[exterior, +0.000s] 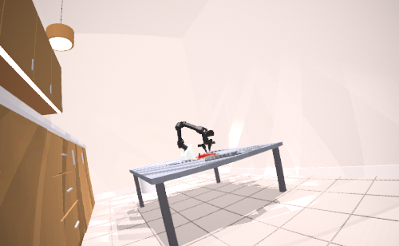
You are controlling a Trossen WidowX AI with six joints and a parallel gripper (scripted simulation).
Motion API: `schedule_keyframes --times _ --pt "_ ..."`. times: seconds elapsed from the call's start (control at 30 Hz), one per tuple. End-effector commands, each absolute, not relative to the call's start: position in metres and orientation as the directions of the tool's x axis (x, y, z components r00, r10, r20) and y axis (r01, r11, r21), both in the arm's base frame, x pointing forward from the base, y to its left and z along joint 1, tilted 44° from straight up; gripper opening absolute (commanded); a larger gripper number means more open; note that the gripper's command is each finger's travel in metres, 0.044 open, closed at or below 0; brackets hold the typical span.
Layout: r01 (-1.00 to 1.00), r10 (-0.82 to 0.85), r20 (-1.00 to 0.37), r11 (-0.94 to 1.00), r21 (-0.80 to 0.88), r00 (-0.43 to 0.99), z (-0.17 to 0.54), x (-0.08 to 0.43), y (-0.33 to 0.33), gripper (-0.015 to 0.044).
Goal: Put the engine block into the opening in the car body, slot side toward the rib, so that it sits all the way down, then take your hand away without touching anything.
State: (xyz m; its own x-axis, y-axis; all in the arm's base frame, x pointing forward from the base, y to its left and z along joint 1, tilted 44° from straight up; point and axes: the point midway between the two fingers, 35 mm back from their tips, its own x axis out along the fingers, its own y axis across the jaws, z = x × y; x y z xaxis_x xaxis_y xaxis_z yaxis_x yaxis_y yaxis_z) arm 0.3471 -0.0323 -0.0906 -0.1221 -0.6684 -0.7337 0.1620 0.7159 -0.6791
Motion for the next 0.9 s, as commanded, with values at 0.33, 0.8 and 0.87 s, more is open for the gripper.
schedule_keyframes --times 0.33,0.8,0.87 --pt "0.156 -0.673 -0.73 0.713 -0.683 -0.122 -0.0933 0.3461 -0.0353 0.0159" --pt "0.156 -0.673 -0.73 0.713 -0.684 -0.122 -0.0958 0.3457 -0.0376 0.0159" --pt "0.156 -0.673 -0.73 0.713 -0.684 -0.122 -0.0961 0.3456 -0.038 0.0159"
